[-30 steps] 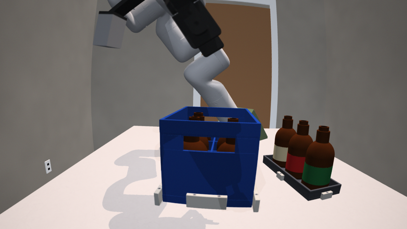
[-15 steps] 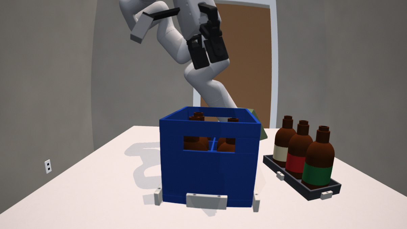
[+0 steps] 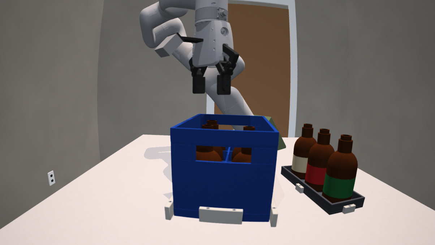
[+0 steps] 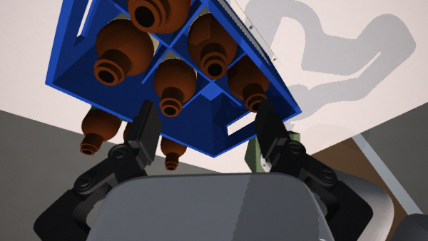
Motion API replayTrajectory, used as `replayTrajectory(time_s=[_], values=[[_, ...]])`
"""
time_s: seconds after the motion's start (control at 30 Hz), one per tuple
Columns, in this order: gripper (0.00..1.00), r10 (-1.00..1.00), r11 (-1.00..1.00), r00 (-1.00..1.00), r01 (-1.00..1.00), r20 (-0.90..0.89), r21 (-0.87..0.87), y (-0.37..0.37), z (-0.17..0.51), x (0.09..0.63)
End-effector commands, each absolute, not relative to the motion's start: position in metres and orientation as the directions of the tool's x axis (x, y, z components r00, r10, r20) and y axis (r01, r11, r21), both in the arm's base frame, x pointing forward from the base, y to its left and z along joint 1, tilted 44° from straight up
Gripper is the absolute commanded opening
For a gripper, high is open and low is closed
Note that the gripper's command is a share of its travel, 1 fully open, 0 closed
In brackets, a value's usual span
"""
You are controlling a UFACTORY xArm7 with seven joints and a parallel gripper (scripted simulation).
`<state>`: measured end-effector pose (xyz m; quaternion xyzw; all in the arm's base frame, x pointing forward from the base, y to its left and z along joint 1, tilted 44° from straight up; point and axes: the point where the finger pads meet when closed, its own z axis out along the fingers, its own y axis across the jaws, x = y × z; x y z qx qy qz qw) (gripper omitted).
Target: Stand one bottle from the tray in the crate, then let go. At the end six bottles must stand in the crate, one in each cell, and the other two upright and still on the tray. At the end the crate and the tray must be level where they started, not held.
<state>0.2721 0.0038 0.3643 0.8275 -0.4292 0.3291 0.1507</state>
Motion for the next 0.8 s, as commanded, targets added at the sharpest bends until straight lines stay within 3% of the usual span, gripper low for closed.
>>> replayTrajectory(time_s=[0.0, 0.27, 0.3, 0.77], values=[[1.00, -0.582, -0.604, 0.421, -0.796, 0.695, -0.023, 0.0004, 0.3617, 0.2641], [1.00, -0.582, -0.604, 0.421, -0.796, 0.695, -0.023, 0.0004, 0.3617, 0.2641], [0.00, -0.582, -0.604, 0.421, -0.796, 0.695, -0.023, 0.0004, 0.3617, 0.2641], [0.00, -0.582, -0.604, 0.421, -0.796, 0.695, -0.023, 0.0004, 0.3617, 0.2641]])
